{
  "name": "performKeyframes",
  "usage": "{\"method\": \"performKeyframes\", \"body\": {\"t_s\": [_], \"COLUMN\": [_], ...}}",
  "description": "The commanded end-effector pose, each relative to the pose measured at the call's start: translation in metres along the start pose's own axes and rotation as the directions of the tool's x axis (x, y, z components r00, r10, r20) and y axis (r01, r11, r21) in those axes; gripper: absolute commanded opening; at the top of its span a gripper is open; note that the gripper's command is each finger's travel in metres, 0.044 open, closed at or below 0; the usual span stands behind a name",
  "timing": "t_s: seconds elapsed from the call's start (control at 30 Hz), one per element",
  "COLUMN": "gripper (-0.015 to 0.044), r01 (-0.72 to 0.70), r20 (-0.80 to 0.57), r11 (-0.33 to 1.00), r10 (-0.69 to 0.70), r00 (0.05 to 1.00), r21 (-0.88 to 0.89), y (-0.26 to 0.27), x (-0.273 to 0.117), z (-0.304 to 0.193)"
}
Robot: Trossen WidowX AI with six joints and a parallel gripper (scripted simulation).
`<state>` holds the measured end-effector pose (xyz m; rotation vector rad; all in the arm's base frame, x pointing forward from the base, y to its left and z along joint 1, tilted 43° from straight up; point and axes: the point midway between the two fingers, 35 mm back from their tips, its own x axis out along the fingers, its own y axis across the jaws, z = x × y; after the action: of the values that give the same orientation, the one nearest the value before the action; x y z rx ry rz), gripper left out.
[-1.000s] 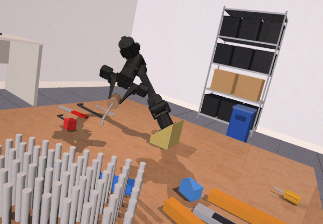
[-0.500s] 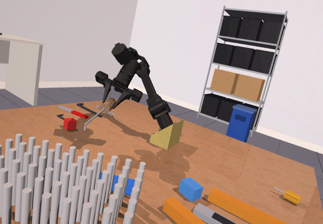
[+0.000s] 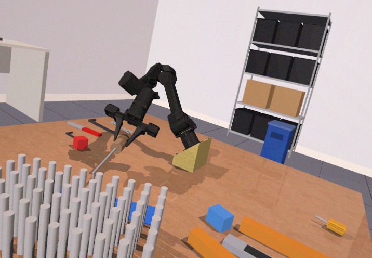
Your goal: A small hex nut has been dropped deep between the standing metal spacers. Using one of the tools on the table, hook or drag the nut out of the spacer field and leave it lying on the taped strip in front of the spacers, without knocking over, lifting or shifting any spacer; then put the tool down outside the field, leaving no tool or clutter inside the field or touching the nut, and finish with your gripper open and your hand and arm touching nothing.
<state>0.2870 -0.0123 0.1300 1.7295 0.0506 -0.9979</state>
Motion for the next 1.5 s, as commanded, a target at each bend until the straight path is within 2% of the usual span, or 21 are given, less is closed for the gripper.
{"method": "performKeyframes", "body": {"t_s": [0.0,0.43,1.47], "gripper": [0.0,0.0,0.0], "r01": [-0.003,-0.039,-0.039], "r20": [-0.009,-0.016,-0.016], "r11": [1.0,0.999,0.999], "r10": [0.003,0.038,0.039], "r00": [1.0,0.999,0.999], "r21": [-0.002,-0.017,-0.016], "y": [-0.004,-0.017,-0.016], "x": [0.013,0.045,0.053], "z": [0.009,0.047,0.037]}}
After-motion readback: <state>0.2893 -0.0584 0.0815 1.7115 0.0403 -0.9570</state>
